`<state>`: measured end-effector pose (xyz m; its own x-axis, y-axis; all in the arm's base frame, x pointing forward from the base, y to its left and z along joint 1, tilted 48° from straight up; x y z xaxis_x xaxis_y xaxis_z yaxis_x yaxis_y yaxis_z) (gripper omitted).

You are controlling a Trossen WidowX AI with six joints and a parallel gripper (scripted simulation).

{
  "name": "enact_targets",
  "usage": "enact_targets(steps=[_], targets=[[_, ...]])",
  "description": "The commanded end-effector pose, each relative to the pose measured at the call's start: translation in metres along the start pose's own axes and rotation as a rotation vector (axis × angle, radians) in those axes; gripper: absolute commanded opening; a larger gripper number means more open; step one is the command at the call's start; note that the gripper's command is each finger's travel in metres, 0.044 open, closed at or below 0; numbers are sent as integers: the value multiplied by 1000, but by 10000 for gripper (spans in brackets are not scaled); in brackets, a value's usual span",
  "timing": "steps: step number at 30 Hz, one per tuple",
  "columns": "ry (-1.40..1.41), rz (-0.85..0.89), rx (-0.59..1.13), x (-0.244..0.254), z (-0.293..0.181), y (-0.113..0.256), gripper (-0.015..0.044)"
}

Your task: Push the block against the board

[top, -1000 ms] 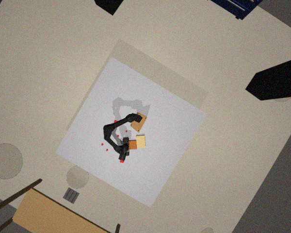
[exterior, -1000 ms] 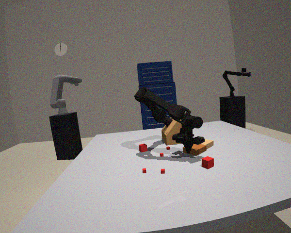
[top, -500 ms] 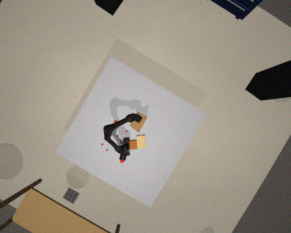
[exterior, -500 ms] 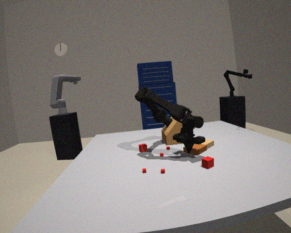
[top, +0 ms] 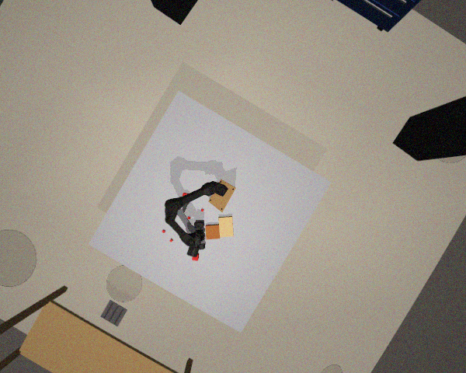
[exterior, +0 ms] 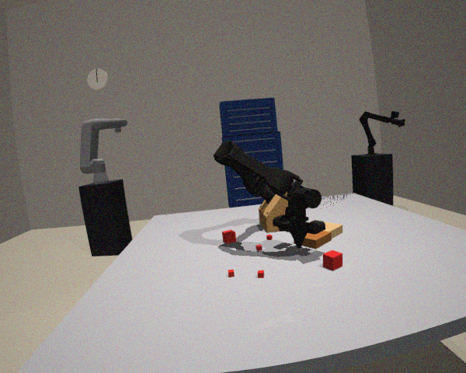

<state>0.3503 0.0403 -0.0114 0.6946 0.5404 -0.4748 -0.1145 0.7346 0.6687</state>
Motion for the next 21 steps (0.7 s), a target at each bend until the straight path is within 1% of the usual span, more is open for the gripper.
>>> enact_targets(steps=[1, 14, 16, 18, 19, 21], targets=[[-4, 0, -3, -1, 9, 0, 0], [-4, -3, -5, -4, 26, 0, 0], [-3, 1, 0, -2, 21, 12, 0], [-4, 0, -1, -2, 21, 43, 0], [-4, 0, -2, -3, 21, 52, 0], [-4, -1, -3, -3, 21, 55, 0]])
Point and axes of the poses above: the point midway between the two fingers, 35 mm back from their tips, its own y axis back along the fingers, its own x axis across the jaws, z = x × y, the point moved 7 cm from there along y, back along the fingers, and after that the axes turned 9 degrees about y, right-handed, at the moved point
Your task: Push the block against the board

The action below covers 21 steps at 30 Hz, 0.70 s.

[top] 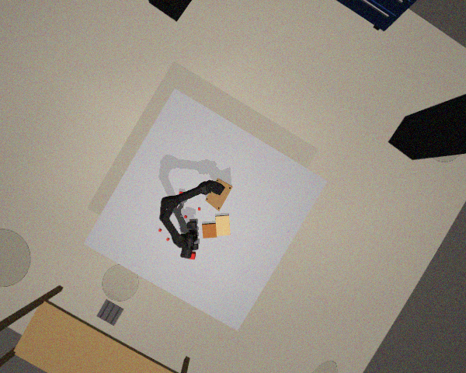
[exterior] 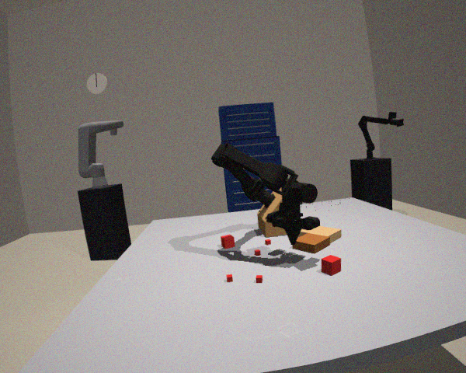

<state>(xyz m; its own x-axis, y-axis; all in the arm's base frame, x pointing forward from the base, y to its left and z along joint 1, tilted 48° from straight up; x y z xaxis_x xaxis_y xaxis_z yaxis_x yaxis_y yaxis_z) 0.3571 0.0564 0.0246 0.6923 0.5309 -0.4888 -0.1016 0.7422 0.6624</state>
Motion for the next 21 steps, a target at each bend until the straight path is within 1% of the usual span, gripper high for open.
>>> enact_targets(steps=[1, 6, 21], targets=[[-10, 15, -5, 0, 2, 20, 0], [48, 24, -16, 6, -2, 19, 0], [562, 27, -14, 43, -34, 22, 0]])
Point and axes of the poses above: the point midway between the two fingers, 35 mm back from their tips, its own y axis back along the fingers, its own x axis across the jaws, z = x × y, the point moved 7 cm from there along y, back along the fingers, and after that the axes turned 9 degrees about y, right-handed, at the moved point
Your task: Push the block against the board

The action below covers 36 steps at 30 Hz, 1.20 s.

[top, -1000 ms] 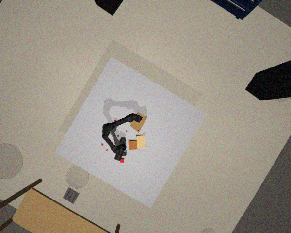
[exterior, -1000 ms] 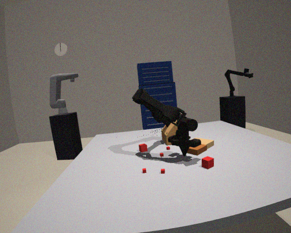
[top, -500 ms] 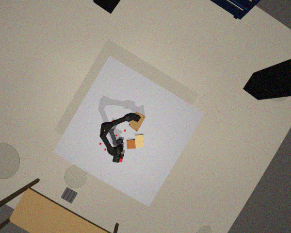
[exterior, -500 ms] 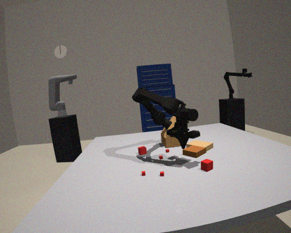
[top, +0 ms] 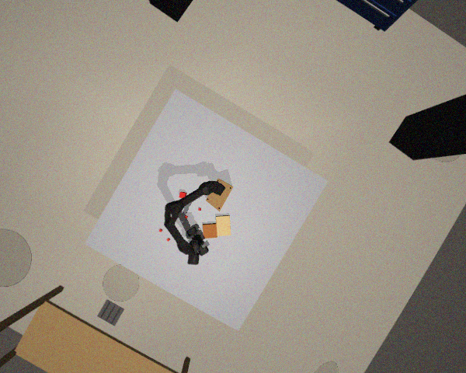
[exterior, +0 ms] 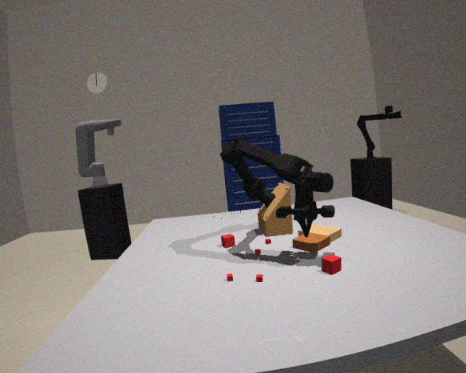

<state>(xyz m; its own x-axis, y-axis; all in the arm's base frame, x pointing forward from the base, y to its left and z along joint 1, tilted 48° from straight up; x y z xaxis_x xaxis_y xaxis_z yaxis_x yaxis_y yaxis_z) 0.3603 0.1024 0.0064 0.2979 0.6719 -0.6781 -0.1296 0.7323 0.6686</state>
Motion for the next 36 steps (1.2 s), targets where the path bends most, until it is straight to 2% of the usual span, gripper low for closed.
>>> enact_targets(steps=[1, 22, 28, 30, 33, 36], targets=[[133, 5, 5, 13, -4, 0, 0], [851, 7, 11, 77, -34, 1, 0], [901, 7, 12, 81, -37, 1, 0], [901, 7, 12, 81, -36, -12, 0], [901, 3, 12, 81, -37, -52, 0], [901, 3, 12, 80, -37, -55, 0]])
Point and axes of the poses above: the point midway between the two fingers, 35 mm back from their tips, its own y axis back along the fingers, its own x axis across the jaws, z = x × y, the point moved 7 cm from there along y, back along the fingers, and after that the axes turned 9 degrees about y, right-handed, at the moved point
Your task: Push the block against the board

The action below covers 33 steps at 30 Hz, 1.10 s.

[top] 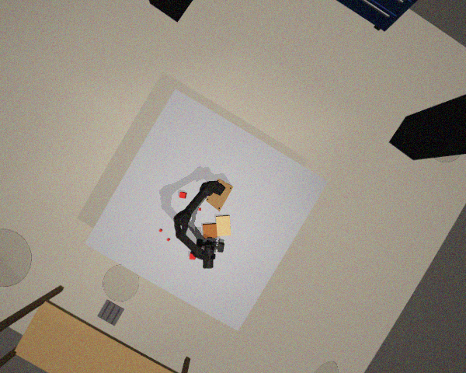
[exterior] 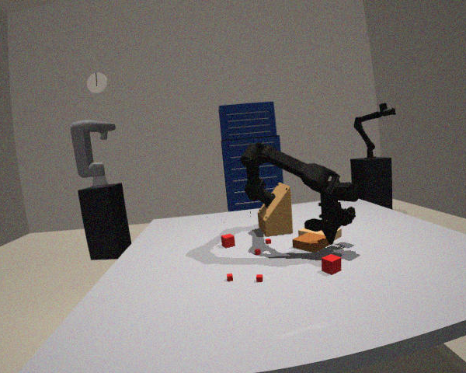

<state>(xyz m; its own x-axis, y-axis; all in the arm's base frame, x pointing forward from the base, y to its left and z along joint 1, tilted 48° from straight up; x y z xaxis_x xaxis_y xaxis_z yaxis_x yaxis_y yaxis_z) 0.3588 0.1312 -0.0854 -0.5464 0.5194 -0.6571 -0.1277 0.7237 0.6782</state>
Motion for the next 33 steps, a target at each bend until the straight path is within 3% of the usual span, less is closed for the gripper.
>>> enact_targets(steps=[1, 33], targets=[[14, -4, 15, 3, -4, -15, 0], [15, -4, 16, 7, -26, -15, 0]])
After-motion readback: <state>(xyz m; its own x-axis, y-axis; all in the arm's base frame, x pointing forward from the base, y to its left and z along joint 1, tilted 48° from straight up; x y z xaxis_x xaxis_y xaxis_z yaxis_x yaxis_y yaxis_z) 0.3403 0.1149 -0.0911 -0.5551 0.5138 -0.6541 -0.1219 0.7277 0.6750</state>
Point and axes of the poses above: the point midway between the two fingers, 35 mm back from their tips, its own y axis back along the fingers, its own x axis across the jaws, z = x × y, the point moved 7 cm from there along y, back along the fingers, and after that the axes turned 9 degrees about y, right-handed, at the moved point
